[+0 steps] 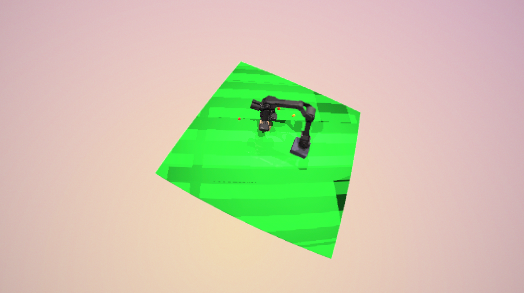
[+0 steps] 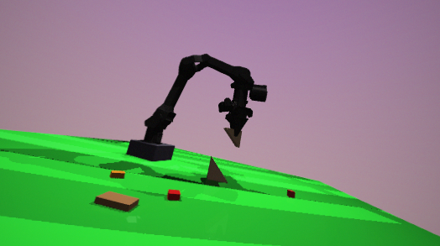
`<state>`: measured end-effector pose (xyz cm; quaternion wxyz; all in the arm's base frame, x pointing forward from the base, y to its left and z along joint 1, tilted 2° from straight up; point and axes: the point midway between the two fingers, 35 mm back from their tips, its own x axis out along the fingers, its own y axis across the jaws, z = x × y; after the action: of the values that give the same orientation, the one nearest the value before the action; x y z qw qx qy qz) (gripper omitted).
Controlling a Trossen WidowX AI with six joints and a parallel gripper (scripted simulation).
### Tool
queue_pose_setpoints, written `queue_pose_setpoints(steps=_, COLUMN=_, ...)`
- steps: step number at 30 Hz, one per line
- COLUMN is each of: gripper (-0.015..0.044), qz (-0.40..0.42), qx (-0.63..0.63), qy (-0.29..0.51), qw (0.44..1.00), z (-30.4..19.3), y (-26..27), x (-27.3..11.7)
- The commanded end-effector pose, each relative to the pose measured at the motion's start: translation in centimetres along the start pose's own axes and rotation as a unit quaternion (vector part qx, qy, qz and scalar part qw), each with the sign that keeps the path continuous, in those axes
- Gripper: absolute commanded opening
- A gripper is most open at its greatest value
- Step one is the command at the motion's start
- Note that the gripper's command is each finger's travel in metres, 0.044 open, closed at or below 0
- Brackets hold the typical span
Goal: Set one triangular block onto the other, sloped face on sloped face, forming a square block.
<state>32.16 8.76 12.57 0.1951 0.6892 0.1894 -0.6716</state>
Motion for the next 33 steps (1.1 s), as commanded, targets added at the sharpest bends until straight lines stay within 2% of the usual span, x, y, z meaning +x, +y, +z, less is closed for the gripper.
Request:
queue_pose_setpoints(steps=1, gripper=0.0, qz=0.005, qx=0.004, qy=0.001, qw=1.0, z=-0.7, y=1.8, x=-0.6)
queue_pose_setpoints(steps=14, gripper=0.0, qz=0.013, qx=0.026, qy=-0.008, qw=1.0, z=-1.6, y=7.2, x=-1.8)
queue_pose_setpoints(steps=18, gripper=0.0, qz=0.013, qx=0.028, qy=-0.009, qw=0.999, z=-1.6, y=7.5, x=-1.8)
queue_pose_setpoints(steps=33, gripper=0.0, qz=0.013, qx=0.028, qy=-0.01, qw=0.999, z=0.2, y=7.7, x=2.9)
